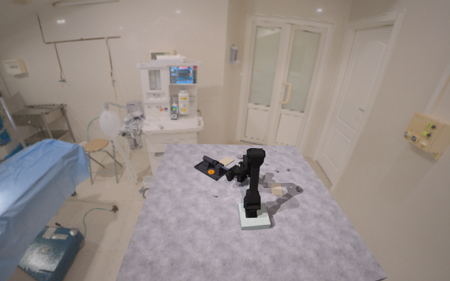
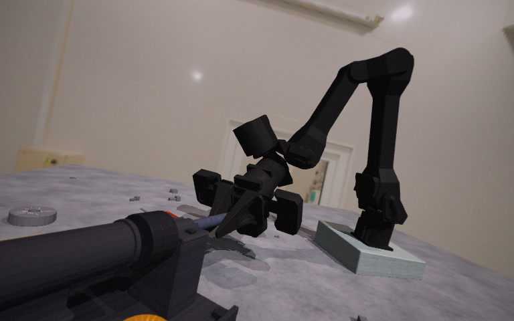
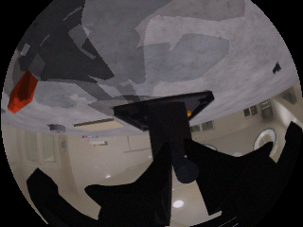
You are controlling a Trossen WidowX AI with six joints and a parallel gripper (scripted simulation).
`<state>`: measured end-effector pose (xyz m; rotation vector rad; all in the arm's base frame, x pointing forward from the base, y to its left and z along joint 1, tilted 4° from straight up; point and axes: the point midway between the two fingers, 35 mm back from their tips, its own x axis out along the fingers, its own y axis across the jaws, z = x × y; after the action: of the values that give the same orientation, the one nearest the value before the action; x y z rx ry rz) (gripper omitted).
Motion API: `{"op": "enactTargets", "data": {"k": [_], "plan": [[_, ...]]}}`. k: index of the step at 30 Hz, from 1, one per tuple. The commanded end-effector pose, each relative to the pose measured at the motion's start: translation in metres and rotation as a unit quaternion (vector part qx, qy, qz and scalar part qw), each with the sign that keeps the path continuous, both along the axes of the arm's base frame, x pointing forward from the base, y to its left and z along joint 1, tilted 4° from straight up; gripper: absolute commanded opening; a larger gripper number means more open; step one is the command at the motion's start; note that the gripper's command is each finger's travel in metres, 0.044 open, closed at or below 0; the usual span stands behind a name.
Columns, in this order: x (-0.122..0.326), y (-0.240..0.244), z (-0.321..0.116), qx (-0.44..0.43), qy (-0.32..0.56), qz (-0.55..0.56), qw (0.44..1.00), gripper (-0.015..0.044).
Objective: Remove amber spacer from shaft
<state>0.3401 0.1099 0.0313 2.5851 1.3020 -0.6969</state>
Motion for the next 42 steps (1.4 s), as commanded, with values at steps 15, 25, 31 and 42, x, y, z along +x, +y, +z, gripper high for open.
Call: {"op": "enactTargets", "data": {"k": [15,25,31,42], "plan": [[0.003,0.005,0.000,-0.001,-0.001,0.001,1.000,0.0000],[0.005,0.007,0.001,-0.001,-0.001,0.001,1.000,0.0000],[0.006,0.009,0.001,-0.001,-0.001,0.001,1.000,0.0000],[0.009,0.011,0.001,-0.001,-0.001,0.001,1.000,0.0000]]}}
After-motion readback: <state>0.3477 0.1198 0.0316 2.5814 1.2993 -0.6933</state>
